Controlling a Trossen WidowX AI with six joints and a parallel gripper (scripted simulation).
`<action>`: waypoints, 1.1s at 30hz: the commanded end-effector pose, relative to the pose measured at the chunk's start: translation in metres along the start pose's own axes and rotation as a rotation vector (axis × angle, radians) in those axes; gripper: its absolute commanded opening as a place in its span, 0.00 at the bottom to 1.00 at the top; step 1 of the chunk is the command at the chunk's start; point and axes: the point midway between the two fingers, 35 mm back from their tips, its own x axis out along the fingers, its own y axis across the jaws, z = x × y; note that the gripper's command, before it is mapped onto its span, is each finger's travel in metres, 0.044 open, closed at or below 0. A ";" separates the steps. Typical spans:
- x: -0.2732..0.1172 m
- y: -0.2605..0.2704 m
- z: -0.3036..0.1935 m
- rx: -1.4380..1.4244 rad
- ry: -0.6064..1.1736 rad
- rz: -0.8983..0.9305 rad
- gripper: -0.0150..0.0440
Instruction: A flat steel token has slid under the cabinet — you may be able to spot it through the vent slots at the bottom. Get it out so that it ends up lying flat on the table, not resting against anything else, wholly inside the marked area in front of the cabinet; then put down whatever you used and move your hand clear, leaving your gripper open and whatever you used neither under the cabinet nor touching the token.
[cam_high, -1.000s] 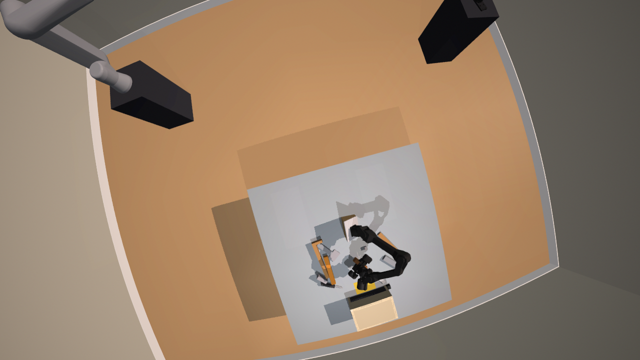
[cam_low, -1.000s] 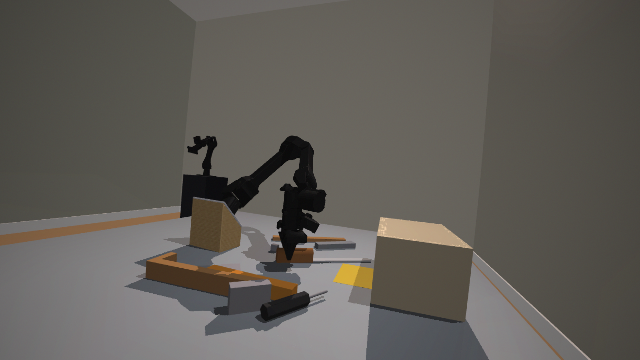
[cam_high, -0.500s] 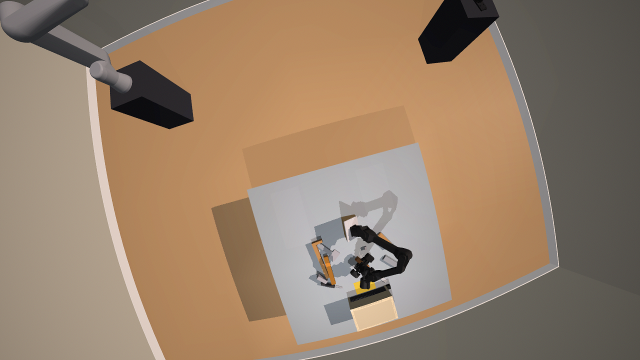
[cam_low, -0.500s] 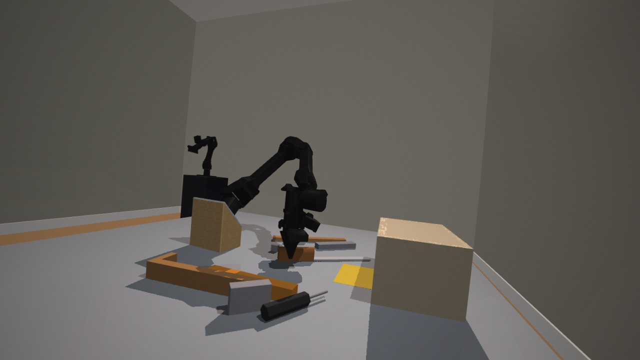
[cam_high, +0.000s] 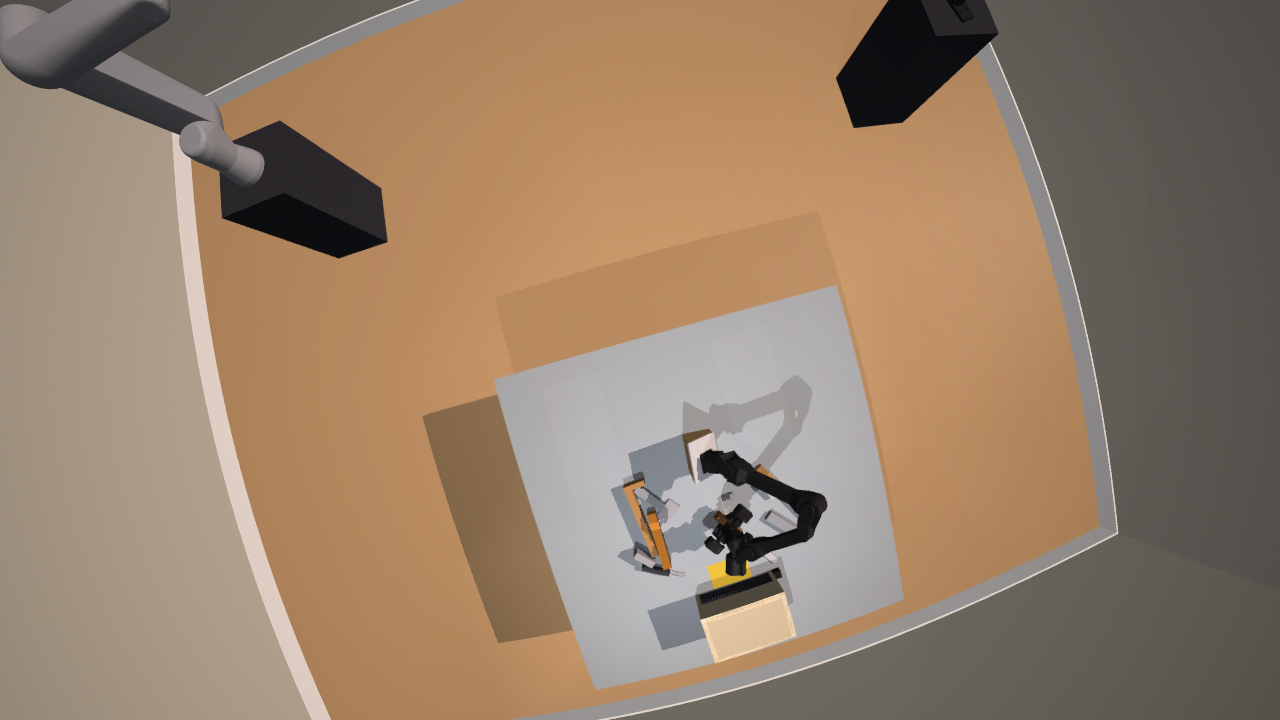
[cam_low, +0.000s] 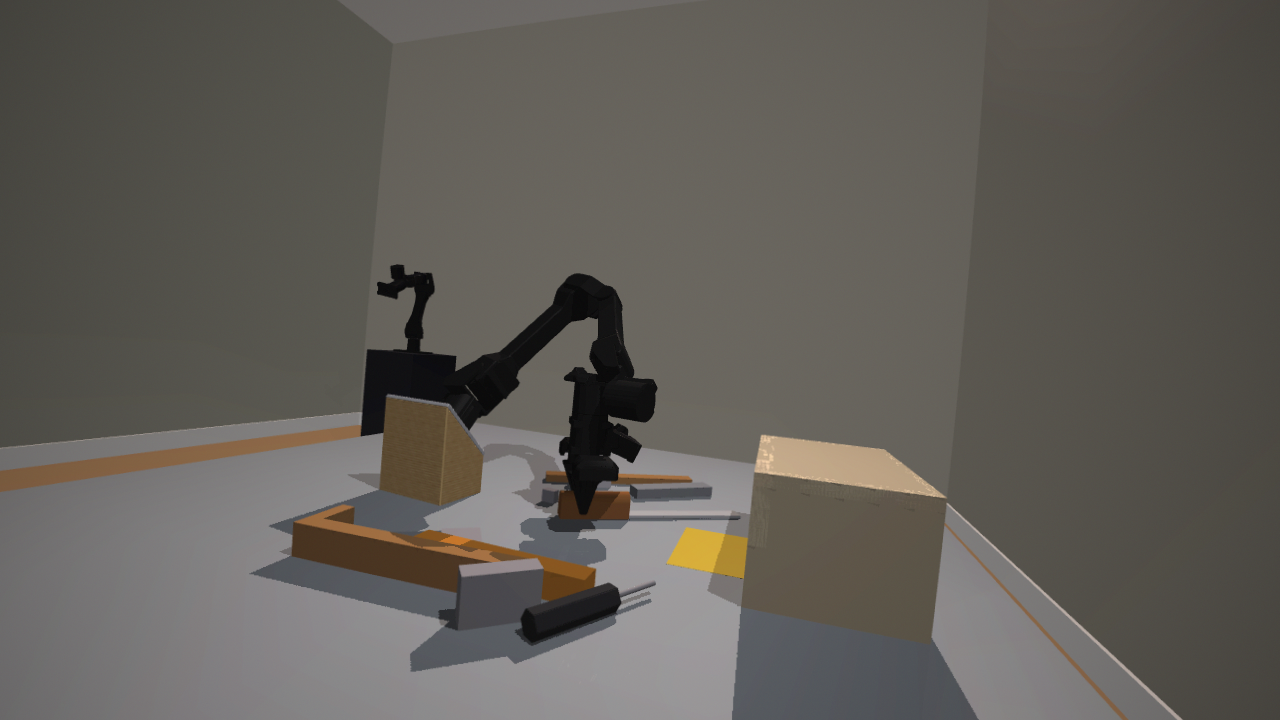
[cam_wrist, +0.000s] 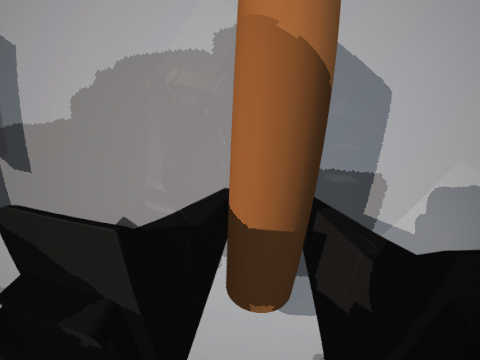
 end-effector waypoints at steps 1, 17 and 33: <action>-0.001 0.004 0.002 0.002 -0.004 0.000 0.25; 0.000 0.020 0.008 0.002 -0.004 0.001 0.25; 0.000 0.035 0.015 0.002 -0.004 0.001 0.25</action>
